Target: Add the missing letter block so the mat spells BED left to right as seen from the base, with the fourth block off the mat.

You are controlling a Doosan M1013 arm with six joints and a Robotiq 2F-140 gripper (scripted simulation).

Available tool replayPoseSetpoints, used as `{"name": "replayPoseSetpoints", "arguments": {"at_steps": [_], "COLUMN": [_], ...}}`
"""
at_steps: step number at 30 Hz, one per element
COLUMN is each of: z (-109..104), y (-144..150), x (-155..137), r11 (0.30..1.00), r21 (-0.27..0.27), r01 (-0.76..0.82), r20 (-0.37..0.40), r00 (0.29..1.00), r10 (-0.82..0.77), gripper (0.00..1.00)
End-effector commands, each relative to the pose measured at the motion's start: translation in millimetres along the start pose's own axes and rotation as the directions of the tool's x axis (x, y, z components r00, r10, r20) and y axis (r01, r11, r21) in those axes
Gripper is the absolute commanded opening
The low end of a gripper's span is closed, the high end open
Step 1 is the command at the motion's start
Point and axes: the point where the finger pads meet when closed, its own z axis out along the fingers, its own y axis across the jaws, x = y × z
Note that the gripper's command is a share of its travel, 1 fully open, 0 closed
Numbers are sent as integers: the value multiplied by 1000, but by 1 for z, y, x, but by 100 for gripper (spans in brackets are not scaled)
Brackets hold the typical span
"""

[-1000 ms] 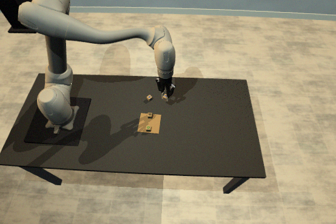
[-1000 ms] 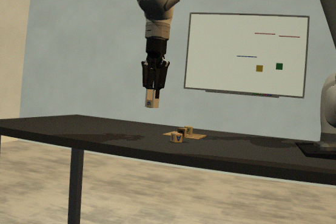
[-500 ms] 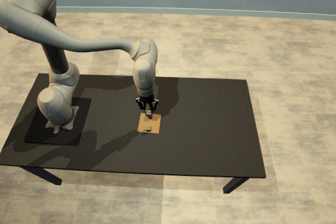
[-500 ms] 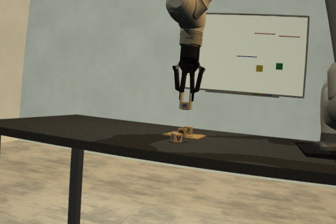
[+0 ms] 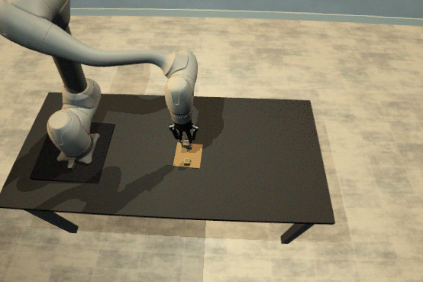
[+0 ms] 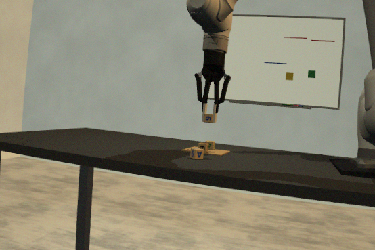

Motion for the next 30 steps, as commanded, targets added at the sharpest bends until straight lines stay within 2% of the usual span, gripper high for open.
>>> {"name": "replayPoseSetpoints", "arguments": {"at_steps": [1, 9, 11, 23, 30], "z": [2, 26, 26, 81, 92], "y": [0, 0, 0, 0, 0], "x": [0, 0, 0, 1, 1], "r11": [1000, 1000, 1000, 1000, 1000], "r21": [0, 0, 0, 0, 0], "r01": [0, 0, 0, 0, 0], "r20": [0, 0, 0, 0, 0], "r00": [1000, 1000, 1000, 1000, 1000], "r10": [0, 0, 0, 0, 0], "gripper": [16, 16, 16, 16, 16]}}
